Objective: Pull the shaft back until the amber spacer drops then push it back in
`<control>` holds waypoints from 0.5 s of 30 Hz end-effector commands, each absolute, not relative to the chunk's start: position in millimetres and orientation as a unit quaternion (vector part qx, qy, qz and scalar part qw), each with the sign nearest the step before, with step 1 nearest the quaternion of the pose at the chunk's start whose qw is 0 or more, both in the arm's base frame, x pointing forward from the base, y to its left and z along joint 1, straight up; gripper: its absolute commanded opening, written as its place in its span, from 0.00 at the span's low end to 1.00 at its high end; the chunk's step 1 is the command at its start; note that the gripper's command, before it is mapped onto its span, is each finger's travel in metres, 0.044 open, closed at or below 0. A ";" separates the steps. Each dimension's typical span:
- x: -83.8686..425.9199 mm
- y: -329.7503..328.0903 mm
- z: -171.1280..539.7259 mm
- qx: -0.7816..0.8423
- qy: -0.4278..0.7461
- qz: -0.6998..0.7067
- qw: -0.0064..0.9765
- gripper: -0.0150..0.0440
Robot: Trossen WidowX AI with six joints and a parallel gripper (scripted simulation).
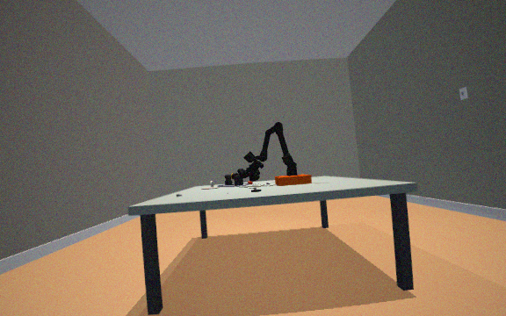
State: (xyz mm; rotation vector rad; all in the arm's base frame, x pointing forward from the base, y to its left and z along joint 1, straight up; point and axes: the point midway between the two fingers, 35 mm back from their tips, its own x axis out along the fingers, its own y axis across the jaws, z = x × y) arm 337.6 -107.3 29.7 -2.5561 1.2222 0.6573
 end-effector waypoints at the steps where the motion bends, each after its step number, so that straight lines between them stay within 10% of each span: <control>1: 336.6 -106.9 29.3 -0.873 0.418 0.224 0.117 0.25; 15: 335.9 -105.9 29.3 -0.873 0.418 0.225 0.117 0.25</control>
